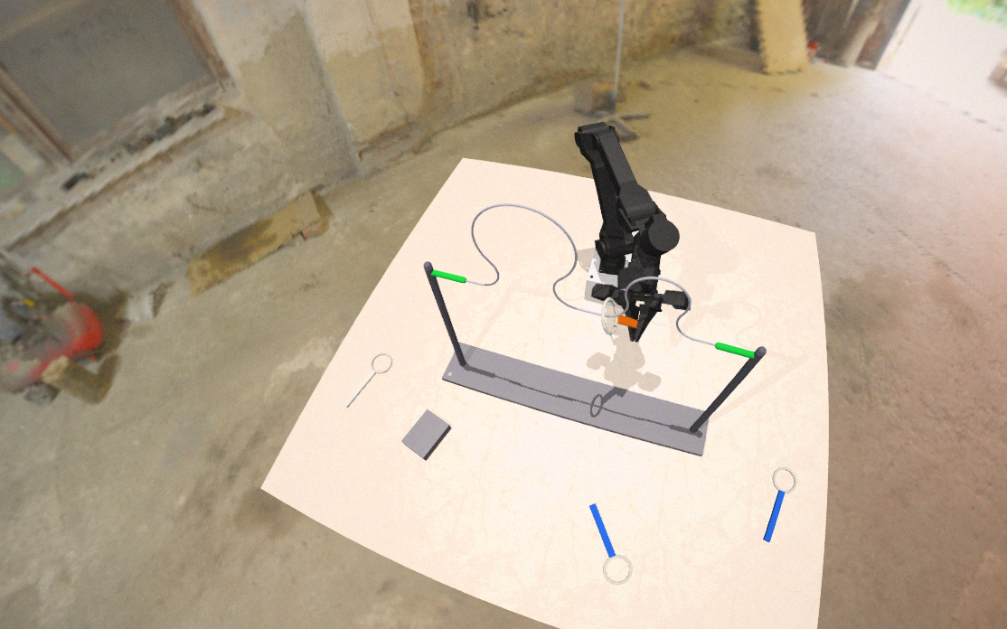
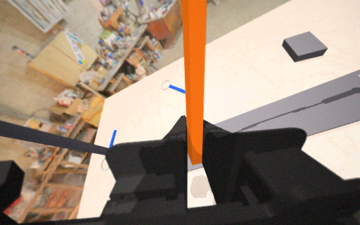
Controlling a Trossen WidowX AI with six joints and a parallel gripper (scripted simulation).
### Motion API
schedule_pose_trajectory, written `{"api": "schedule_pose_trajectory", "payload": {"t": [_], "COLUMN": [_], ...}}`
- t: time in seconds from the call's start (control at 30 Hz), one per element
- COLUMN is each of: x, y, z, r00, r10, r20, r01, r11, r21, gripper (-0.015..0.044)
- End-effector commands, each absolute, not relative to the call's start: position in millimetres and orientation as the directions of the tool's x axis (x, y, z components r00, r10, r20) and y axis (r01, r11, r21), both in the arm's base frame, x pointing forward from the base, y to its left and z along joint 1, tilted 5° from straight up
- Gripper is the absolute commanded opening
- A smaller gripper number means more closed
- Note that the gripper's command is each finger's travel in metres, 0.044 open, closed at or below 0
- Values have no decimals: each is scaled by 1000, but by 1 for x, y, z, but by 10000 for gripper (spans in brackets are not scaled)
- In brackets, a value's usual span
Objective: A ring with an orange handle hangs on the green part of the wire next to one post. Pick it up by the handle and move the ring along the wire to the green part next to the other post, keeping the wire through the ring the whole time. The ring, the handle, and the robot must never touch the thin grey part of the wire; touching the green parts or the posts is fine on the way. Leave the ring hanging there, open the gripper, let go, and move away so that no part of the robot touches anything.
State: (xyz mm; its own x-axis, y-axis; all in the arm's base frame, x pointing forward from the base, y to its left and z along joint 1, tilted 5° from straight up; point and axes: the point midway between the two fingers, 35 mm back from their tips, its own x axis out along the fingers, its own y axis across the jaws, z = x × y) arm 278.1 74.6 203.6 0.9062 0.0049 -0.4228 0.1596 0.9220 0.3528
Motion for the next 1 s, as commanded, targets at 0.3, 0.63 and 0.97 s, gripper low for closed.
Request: {"api": "schedule_pose_trajectory", "payload": {"t": [0.3, 0.63, 0.97], "x": [281, 281, 280], "y": [115, 136, 150], "z": [233, 256, 278], "r00": [917, 919, 920], "r10": [155, 241, 303], "r20": [-369, -311, -250], "r01": [120, 94, 73], "r11": [774, 633, 492], "r21": [622, 769, 868], "gripper": [-150, -150, -150]}}
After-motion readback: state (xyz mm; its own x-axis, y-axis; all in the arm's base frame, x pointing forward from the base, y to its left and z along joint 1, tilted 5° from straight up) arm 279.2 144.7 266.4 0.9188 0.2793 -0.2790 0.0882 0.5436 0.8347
